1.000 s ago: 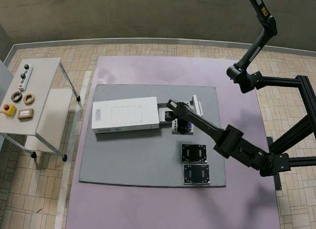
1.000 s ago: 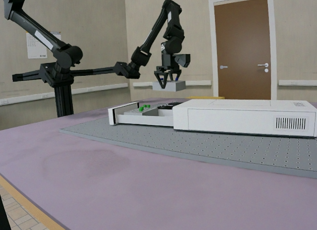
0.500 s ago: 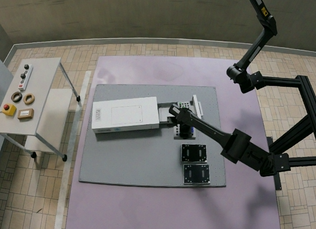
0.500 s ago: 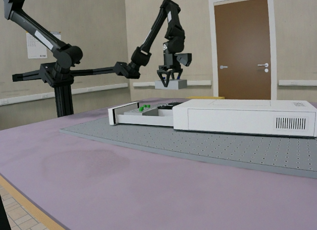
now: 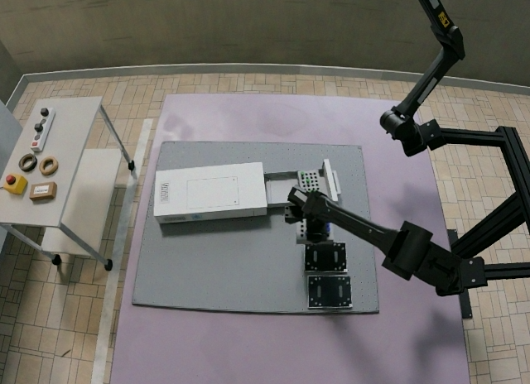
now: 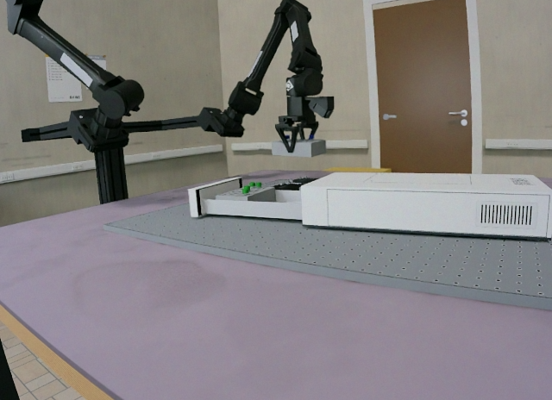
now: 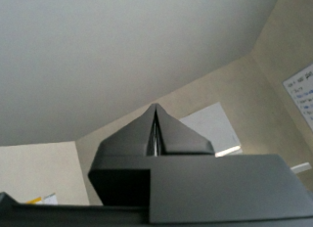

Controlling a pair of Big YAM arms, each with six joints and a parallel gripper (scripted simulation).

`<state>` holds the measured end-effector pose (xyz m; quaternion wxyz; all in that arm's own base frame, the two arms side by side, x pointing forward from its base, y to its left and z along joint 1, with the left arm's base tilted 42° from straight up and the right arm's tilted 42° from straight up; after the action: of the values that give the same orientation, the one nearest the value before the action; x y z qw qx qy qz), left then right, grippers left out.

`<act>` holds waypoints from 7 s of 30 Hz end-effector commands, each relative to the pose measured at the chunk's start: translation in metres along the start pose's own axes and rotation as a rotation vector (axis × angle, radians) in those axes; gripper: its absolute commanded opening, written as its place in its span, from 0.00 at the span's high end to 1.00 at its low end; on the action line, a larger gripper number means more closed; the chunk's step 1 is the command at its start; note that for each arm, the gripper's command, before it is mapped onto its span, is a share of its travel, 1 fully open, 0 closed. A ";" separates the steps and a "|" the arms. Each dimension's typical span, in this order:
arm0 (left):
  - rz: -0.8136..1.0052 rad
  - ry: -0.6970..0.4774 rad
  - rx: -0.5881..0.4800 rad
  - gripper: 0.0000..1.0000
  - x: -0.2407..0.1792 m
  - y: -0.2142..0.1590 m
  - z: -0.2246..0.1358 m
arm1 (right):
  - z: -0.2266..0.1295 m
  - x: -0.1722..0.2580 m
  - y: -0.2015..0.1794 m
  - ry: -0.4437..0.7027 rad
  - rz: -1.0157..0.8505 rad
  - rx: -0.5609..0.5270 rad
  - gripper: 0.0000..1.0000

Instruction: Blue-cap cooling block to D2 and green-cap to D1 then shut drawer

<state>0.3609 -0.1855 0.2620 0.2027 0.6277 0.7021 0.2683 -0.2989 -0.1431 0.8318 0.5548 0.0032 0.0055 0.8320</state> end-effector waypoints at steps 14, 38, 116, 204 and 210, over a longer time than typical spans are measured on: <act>-0.029 -0.076 -0.103 1.00 0.036 0.012 -0.034 | 0.001 -0.001 0.011 0.000 -0.001 -0.018 1.00; -0.011 -0.054 -0.070 1.00 0.090 -0.007 -0.031 | 0.001 -0.001 0.011 0.000 -0.001 -0.018 1.00; -0.004 -0.063 -0.110 1.00 0.192 -0.041 -0.023 | 0.001 -0.001 0.011 0.000 -0.001 -0.018 1.00; 0.003 -0.057 -0.119 1.00 0.188 -0.023 0.071 | 0.001 -0.001 0.011 0.000 -0.001 -0.018 1.00; 0.000 -0.054 -0.098 1.00 0.189 -0.035 0.078 | 0.001 -0.001 0.011 0.000 -0.001 -0.018 1.00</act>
<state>0.3518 0.0096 0.1697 0.2287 0.6297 0.6944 0.2627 -0.2989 -0.1431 0.8318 0.5548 0.0032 0.0055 0.8320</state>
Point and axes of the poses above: on each arm, the point where the finger pads meet when closed, its own z axis out along the fingers, its own x axis across the jaws, y = z × x, the point moved 5 cm from there along -z, back along the fingers, and after that the axes turned 3 degrees about -z, right-handed, at the moved point
